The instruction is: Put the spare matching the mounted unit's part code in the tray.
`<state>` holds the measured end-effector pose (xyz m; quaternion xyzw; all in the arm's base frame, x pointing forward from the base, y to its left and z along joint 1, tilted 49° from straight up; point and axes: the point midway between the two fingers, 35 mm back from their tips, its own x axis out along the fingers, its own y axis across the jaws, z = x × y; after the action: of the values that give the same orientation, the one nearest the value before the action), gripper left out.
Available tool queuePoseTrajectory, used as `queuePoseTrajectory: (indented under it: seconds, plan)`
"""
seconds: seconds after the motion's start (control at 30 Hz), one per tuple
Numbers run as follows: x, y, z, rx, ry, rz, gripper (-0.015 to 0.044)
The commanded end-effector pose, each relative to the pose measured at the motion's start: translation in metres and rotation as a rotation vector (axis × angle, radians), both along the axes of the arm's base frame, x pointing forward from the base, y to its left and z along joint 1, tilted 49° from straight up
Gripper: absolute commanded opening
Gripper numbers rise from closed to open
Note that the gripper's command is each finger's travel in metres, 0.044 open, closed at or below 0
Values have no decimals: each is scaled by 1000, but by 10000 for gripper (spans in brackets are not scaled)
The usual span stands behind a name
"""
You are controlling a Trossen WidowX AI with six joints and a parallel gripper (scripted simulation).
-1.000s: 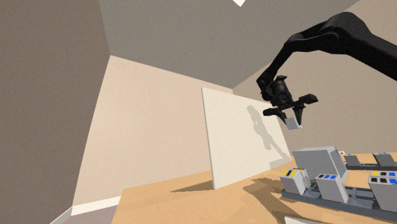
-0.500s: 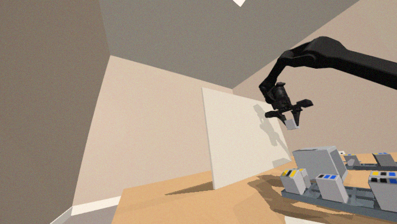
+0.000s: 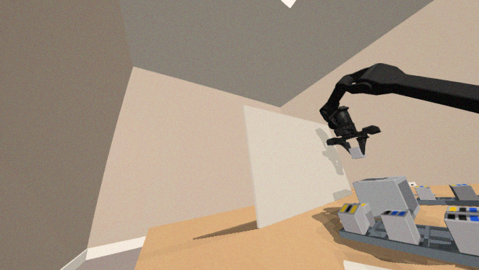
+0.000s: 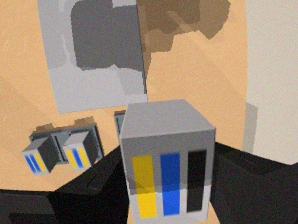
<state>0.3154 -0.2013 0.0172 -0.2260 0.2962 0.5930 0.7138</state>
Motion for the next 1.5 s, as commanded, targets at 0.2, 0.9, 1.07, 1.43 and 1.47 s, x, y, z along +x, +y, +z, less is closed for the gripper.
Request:
queuePoseTrajectory:
  seconds: [0.2,0.9,1.07,1.43,1.47]
  plan:
    - [-6,-31,-46,4,-12,14,0]
    - [-17,-50,-94,15,-25,23,0]
    - [-16,-48,-97,15,-25,23,0]
    - [-13,-42,-104,14,-25,23,0]
    - [-13,-41,-104,14,-25,23,0]
